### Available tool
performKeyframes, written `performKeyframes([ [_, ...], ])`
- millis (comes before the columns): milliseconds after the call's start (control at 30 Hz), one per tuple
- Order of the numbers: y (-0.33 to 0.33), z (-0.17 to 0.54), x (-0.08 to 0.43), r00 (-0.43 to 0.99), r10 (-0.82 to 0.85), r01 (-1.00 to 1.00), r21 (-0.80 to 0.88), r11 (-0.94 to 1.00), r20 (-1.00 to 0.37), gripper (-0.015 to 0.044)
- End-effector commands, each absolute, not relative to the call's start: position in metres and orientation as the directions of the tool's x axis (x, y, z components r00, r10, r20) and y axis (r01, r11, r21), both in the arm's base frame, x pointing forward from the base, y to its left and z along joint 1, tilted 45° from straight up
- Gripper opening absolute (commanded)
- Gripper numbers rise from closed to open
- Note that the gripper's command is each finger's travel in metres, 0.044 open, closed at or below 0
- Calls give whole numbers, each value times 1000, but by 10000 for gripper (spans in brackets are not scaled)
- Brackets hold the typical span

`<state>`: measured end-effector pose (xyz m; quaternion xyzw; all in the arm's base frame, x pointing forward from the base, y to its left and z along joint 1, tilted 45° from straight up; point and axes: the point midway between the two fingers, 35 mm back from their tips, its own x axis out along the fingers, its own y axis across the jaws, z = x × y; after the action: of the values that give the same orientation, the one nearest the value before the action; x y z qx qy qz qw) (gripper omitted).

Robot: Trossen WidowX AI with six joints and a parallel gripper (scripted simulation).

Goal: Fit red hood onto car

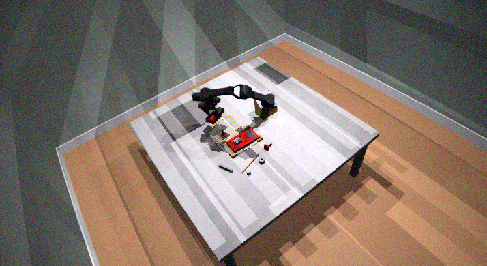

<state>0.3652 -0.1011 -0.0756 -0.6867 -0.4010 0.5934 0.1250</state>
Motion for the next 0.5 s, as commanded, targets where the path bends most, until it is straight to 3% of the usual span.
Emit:
performKeyframes([
  [0, -101, -76, 365, -29, 698, 331, -666, -669, -715, 0],
  [467, -102, -76, 365, -29, 698, 88, -698, -711, -715, 0],
])
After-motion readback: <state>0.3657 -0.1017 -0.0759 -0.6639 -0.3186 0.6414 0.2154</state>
